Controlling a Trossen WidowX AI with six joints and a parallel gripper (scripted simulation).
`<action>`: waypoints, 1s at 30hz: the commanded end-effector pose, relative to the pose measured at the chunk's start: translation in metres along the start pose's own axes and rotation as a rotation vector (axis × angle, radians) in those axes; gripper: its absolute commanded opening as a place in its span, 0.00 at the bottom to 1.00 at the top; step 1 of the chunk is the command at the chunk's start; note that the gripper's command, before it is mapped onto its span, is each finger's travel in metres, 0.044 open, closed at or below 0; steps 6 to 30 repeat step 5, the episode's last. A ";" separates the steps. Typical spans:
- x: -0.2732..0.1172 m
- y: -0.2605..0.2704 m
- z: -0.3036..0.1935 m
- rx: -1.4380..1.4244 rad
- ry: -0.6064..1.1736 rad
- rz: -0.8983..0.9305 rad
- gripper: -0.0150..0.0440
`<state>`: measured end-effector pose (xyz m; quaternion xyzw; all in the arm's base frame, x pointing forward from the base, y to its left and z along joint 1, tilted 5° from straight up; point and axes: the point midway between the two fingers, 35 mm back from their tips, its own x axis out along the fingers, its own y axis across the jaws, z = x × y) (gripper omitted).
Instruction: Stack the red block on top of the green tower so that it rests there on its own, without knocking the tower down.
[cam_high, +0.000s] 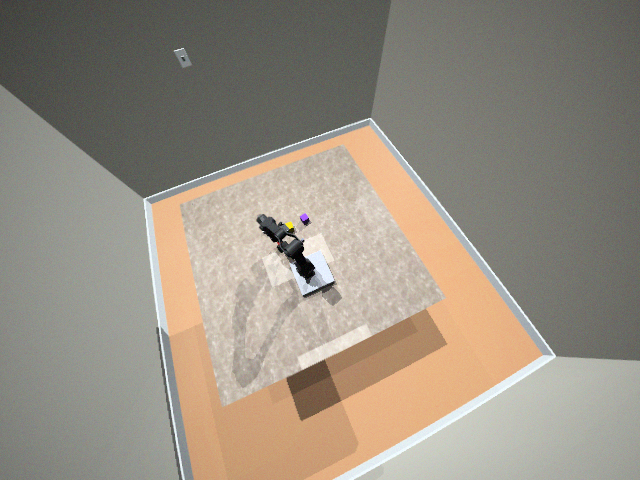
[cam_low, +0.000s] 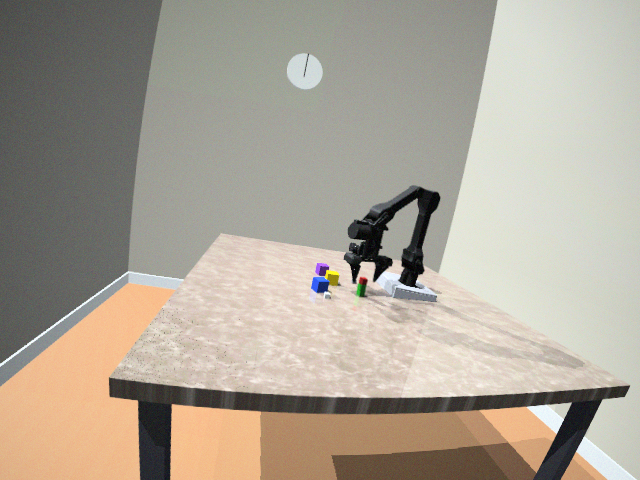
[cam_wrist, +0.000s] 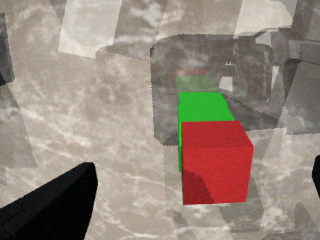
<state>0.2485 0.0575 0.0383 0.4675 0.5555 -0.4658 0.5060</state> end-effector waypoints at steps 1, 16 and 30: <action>0.000 0.000 0.000 0.000 0.000 0.001 1.00; 0.000 0.000 0.000 0.000 0.000 0.001 1.00; 0.000 0.000 0.000 0.000 0.000 0.001 1.00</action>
